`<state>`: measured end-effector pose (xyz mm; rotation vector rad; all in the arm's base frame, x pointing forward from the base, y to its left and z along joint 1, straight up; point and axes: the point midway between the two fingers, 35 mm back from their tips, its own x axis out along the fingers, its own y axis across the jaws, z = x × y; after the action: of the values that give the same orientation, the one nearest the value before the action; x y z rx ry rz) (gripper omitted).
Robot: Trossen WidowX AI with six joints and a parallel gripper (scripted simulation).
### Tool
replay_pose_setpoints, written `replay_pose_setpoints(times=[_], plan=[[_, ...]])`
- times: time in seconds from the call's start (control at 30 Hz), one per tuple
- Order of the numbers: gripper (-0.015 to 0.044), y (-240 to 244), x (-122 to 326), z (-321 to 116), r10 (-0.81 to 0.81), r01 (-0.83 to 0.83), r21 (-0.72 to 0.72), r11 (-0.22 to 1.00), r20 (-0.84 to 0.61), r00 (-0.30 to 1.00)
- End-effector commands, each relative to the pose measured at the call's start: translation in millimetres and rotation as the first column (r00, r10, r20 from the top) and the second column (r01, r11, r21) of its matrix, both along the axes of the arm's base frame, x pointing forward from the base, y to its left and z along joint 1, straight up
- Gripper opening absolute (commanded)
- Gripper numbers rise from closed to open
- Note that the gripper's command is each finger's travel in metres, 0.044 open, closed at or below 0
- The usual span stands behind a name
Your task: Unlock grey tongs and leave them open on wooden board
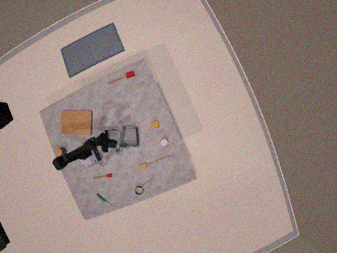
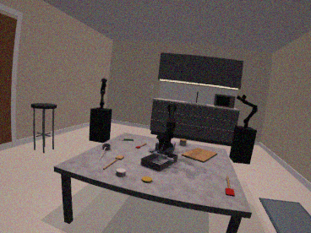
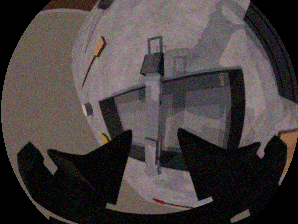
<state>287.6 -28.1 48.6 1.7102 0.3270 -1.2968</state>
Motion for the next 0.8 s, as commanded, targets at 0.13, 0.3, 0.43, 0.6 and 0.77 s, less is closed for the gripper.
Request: replay_pose_setpoints(times=[0.13, 0.3, 0.43, 0.6, 0.77], plan=[[0.026, -2.9, 6.0, -7.0, -0.007, 0.007, -0.001, 1.0, 0.005, 1.0], [0.026, -5.3, 10.2, -13.7, -0.007, 0.007, -0.001, 1.0, 0.005, 1.0], [0.026, -7.3, 13.4, -19.2, -0.007, 0.007, -0.002, 1.0, 0.005, 1.0], [0.026, -9.8, 17.1, -26.2, -0.007, 0.007, -0.002, 1.0, 0.005, 1.0], [0.026, -12.5, 20.5, -33.2, -0.007, 0.007, -0.002, 1.0, 0.005, 1.0]])
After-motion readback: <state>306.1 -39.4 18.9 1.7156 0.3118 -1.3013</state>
